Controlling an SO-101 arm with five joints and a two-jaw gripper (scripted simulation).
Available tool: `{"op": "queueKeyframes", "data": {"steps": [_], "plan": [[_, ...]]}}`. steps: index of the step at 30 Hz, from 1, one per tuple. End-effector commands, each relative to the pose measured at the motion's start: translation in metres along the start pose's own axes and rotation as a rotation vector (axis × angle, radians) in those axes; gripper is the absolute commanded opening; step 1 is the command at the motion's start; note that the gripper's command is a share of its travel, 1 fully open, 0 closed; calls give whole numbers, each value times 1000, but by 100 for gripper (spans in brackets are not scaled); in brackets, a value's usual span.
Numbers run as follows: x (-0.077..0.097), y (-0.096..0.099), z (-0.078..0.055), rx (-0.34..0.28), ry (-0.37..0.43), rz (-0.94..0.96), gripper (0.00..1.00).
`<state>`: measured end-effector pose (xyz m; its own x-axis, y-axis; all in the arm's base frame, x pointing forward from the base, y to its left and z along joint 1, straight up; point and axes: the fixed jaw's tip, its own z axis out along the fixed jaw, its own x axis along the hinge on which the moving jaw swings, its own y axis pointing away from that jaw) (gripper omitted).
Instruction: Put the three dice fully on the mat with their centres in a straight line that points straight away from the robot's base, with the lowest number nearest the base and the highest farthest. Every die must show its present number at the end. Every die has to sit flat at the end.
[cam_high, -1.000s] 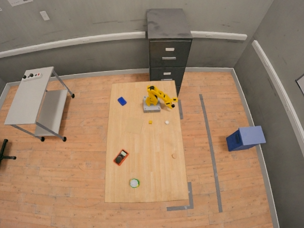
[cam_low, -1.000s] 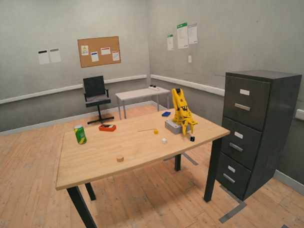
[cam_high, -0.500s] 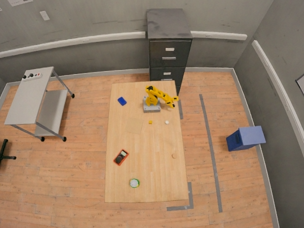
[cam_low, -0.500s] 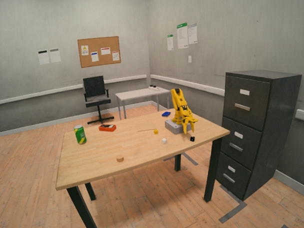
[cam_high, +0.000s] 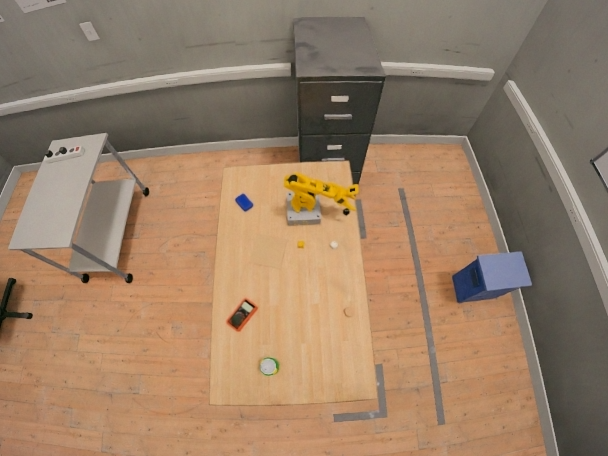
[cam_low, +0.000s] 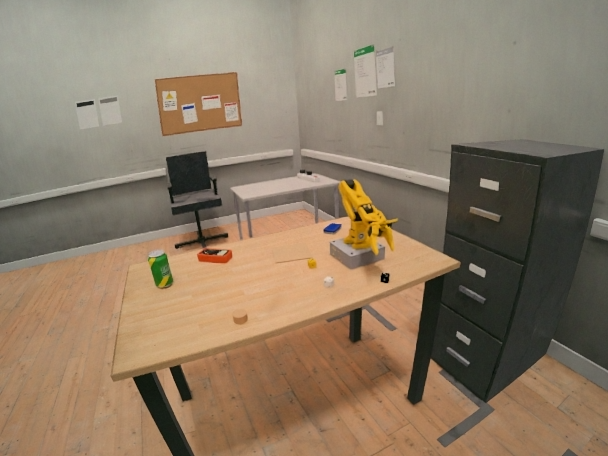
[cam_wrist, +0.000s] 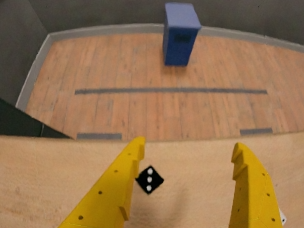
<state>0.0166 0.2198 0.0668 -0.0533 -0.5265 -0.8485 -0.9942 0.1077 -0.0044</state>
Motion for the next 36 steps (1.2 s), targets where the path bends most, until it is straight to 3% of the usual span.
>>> {"op": "queueKeyframes", "data": {"steps": [1,13,21,23,30,36], "plan": [[-7,2,-6,-7,-42,6,31],[-8,-3,-6,10,-39,18,31],[-7,-32,-6,124,13,105,31],[-7,-32,-6,124,13,105,31],[1,-83,-16,317,98,272,31],[15,-132,-40,516,181,474,31]]}}
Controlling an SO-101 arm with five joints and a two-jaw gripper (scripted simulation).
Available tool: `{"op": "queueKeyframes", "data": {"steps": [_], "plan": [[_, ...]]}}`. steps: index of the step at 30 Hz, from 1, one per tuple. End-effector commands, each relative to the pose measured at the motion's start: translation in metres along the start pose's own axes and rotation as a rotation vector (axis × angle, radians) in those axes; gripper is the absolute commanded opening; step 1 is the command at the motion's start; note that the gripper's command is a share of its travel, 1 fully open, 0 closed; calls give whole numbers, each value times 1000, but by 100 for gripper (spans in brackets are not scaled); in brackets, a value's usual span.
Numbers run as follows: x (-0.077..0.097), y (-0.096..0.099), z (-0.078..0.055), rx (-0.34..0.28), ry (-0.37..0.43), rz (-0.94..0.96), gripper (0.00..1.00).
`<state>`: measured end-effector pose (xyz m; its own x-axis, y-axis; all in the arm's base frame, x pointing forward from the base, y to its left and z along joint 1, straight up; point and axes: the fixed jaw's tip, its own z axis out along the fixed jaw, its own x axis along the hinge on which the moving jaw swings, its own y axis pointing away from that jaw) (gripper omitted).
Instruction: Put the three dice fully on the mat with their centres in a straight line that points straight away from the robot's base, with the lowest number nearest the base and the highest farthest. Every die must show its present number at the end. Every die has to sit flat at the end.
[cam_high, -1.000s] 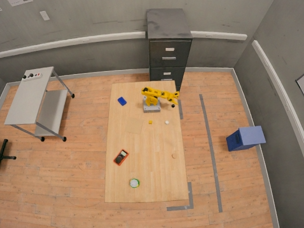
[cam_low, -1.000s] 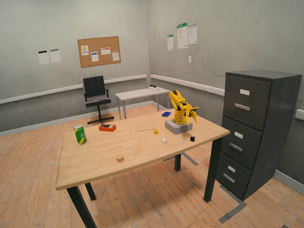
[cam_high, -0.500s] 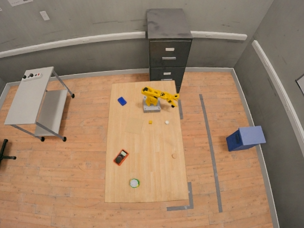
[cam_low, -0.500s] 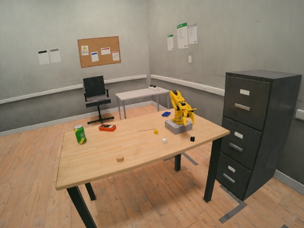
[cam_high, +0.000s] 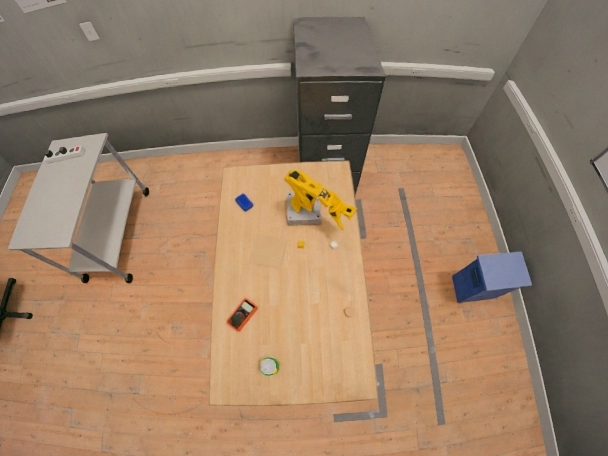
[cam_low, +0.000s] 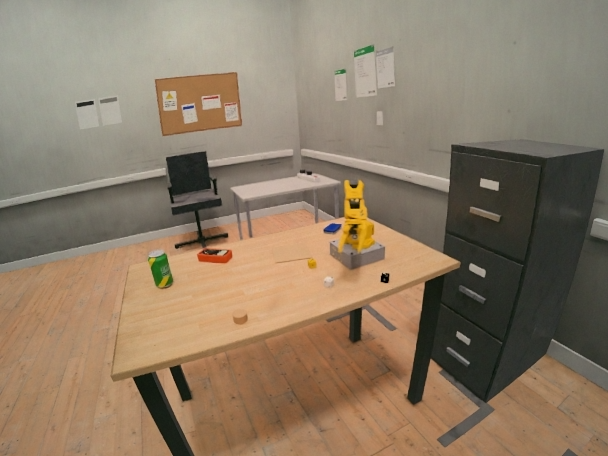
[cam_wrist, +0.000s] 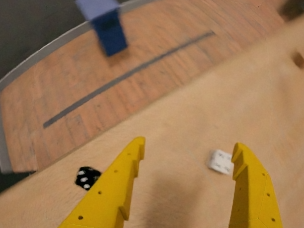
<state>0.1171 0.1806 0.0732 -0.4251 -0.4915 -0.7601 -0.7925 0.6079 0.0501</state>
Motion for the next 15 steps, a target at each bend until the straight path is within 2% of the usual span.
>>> {"op": "queueKeyframes", "data": {"steps": [1,2,4,7,15], "plan": [[-4,-40,-2,141,65,140,31],[-3,-49,-4,172,79,175,31],[-3,-49,-4,172,79,175,31],[1,-80,-12,281,127,302,31],[20,-139,-43,499,219,602,31]]}}
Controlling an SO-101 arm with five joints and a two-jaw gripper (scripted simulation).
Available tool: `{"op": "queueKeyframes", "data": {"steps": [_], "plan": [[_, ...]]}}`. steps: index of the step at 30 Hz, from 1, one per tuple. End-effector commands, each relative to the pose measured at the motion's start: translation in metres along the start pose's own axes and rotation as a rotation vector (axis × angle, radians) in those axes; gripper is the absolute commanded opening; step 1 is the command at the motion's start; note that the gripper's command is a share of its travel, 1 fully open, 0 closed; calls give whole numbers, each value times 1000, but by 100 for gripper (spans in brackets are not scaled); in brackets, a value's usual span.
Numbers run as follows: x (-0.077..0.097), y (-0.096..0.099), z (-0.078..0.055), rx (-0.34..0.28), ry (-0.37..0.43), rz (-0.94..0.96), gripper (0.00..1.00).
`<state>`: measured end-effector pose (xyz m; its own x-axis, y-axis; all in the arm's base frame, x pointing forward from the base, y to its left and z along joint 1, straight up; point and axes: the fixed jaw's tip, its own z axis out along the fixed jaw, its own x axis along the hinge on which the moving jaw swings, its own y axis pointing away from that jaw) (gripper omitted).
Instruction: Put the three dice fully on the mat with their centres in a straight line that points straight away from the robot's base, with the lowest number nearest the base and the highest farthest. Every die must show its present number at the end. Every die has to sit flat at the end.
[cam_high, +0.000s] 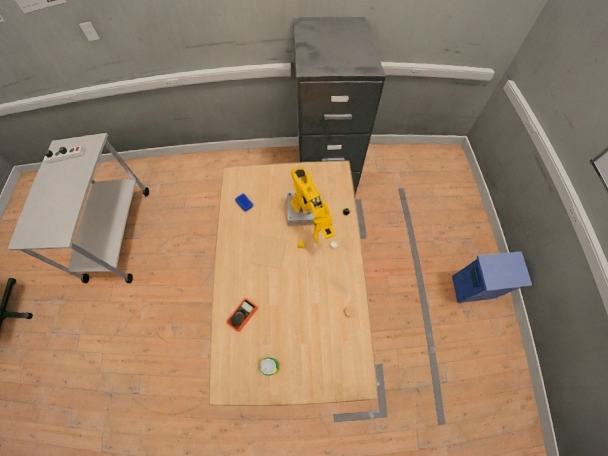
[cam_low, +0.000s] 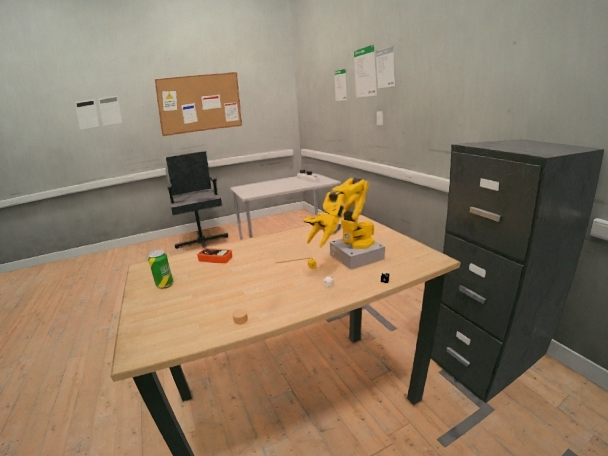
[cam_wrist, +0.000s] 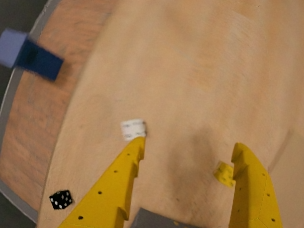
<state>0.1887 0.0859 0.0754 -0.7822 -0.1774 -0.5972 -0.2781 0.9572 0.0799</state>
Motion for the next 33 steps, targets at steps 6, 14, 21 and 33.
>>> {"op": "queueKeyframes", "data": {"steps": [6,14,21,33], "plan": [[-5,-54,-8,161,86,236,31],[0,-80,-16,235,125,369,31],[1,-84,-17,246,131,389,31],[15,-84,-6,243,236,400,31]]}}
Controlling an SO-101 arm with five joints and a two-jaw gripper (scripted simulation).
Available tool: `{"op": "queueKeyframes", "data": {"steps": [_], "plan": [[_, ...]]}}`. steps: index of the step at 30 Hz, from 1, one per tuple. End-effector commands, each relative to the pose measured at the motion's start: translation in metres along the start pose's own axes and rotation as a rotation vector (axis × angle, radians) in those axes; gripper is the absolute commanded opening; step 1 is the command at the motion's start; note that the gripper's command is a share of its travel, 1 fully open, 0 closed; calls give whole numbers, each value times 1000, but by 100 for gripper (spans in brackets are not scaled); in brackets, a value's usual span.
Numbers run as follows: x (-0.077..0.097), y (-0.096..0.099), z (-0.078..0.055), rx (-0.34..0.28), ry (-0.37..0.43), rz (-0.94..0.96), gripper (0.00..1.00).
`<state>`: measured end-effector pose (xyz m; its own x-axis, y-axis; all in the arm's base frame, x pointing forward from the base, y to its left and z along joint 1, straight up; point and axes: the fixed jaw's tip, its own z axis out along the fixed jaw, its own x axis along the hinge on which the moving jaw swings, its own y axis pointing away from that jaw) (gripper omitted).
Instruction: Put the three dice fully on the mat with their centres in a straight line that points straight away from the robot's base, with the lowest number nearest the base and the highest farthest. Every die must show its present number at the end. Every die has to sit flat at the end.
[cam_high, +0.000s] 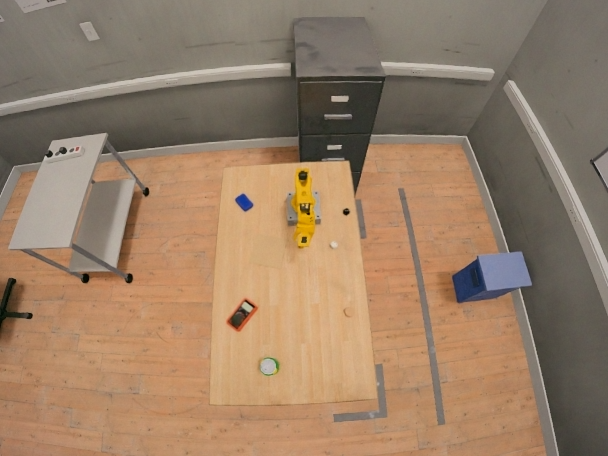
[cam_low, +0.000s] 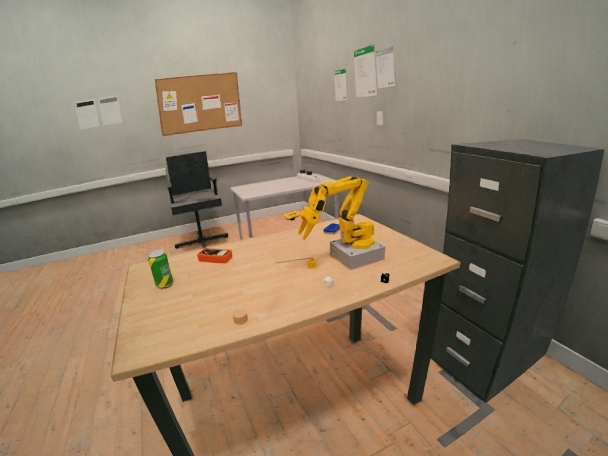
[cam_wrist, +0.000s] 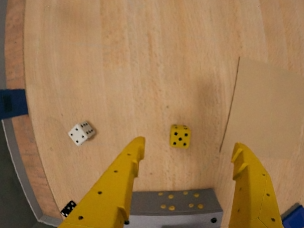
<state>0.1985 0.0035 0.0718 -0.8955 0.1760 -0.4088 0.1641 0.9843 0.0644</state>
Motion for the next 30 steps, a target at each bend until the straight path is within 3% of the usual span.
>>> {"op": "queueKeyframes", "data": {"steps": [1,5,7,16,24,30], "plan": [[7,-3,9,15,78,17,31],[22,-5,23,34,196,17,31],[22,-5,23,34,196,17,31],[55,-10,44,69,414,18,31],[59,-11,47,74,443,18,31],[53,-13,50,75,428,34,31]]}}
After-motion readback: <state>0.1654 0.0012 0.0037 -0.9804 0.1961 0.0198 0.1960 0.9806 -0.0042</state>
